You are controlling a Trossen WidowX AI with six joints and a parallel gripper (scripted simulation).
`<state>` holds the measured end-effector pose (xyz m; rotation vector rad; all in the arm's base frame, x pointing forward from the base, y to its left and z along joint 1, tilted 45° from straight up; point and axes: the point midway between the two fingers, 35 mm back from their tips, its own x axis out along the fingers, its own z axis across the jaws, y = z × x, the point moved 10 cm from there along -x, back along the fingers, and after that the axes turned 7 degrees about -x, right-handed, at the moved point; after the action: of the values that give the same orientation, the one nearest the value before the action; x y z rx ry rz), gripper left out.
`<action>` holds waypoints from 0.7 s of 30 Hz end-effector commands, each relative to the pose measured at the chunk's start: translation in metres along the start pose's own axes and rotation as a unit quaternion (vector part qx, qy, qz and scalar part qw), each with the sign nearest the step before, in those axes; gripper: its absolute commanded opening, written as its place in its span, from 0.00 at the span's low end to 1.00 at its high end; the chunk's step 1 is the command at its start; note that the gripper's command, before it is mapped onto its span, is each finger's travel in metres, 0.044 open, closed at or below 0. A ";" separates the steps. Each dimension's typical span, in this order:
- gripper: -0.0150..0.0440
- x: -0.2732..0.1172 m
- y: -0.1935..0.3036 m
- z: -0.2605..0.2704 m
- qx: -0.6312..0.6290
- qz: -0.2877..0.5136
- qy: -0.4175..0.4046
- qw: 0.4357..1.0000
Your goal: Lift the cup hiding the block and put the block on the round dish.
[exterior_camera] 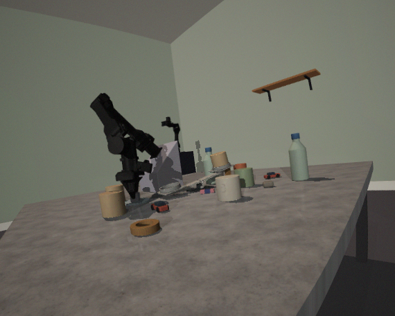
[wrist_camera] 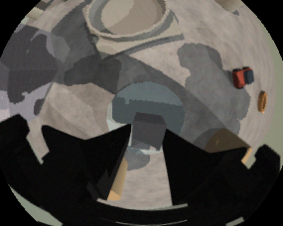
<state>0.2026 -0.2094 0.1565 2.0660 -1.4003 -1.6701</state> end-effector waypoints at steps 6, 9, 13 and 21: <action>0.97 -0.002 0.000 0.000 0.001 0.000 0.000 1.000; 1.00 -0.036 -0.001 -0.001 -0.001 -0.003 -0.001 1.000; 1.00 -0.057 0.000 0.001 -0.003 -0.004 -0.001 1.000; 1.00 -0.094 0.001 0.002 -0.005 -0.006 0.004 1.000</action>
<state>0.2047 -0.1589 0.2004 2.0622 -1.3673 -1.7026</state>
